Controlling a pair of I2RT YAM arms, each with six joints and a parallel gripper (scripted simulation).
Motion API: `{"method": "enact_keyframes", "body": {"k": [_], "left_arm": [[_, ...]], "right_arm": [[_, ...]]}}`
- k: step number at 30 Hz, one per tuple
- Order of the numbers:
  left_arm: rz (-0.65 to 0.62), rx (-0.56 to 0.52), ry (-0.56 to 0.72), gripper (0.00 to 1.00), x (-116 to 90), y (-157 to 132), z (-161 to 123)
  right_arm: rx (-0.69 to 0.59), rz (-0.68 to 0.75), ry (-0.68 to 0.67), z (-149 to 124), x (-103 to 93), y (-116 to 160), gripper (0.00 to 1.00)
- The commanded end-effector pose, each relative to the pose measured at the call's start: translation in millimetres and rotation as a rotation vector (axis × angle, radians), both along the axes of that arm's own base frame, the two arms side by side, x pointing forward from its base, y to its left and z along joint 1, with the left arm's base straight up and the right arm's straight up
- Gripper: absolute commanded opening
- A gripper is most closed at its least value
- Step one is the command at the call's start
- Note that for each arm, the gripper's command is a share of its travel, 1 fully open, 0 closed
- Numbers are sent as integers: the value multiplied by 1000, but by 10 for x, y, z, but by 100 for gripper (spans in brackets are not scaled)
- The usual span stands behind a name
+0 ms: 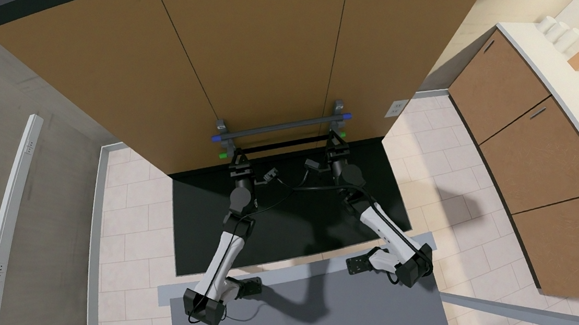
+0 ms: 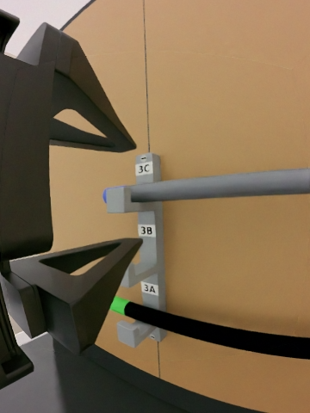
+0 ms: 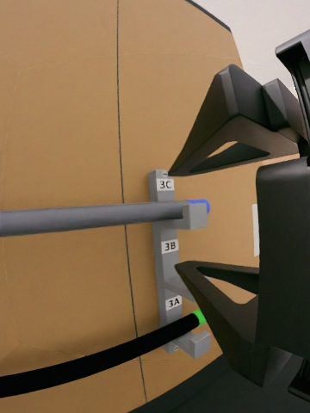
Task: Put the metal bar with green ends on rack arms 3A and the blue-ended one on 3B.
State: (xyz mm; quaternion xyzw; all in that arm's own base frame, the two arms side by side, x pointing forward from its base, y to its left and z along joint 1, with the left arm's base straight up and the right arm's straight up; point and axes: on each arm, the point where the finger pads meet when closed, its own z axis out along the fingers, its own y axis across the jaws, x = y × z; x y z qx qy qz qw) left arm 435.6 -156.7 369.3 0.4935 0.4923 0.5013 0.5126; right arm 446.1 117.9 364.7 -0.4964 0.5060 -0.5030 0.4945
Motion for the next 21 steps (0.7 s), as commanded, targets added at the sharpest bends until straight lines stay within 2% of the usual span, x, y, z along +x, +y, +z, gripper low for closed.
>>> {"method": "enact_keyframes", "body": {"k": [1,21], "left_arm": [[-3,14,22,64,81,-50,-139],[-3,14,22,64,297,-53,-88]], "right_arm": [[-4,3,-2,-24,49,30,64],[-4,3,-2,21,265,27,64]]}}
